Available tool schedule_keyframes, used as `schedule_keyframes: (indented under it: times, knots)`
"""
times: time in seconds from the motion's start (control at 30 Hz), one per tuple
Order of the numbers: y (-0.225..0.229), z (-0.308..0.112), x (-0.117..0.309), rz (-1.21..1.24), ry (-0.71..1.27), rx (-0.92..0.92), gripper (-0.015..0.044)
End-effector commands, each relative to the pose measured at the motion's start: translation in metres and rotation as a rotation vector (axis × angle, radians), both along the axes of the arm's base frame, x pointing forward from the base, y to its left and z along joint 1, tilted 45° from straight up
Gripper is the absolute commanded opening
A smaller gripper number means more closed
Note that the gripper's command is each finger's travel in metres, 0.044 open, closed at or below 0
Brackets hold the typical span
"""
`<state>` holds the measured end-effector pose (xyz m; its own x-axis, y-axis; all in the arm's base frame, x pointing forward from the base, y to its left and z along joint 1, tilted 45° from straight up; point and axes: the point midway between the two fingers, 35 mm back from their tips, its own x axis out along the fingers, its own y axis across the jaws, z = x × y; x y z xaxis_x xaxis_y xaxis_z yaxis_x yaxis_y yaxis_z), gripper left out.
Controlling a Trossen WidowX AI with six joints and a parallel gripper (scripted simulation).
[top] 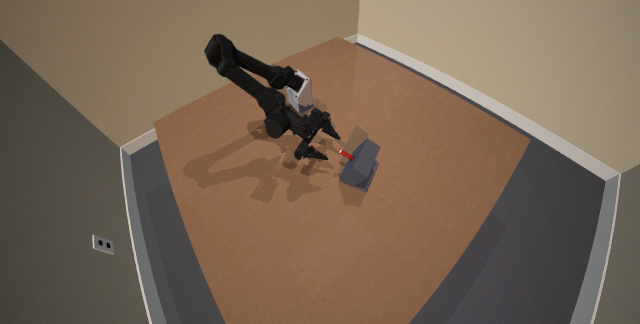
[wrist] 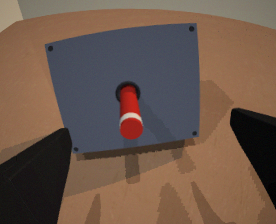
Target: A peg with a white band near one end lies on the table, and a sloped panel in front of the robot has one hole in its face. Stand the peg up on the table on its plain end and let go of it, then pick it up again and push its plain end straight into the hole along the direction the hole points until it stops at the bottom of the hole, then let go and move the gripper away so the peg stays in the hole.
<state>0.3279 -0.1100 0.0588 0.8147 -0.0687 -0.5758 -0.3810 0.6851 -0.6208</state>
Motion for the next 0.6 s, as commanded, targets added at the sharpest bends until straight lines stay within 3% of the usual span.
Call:
schedule_keyframes:
  times: [0.0, 0.57]
  knots:
    - [0.001, 0.002, -0.004, 0.005, 0.001, 0.000, 0.0440]
    - [0.001, 0.012, -0.015, 0.003, 0.001, 0.000, 0.0440]
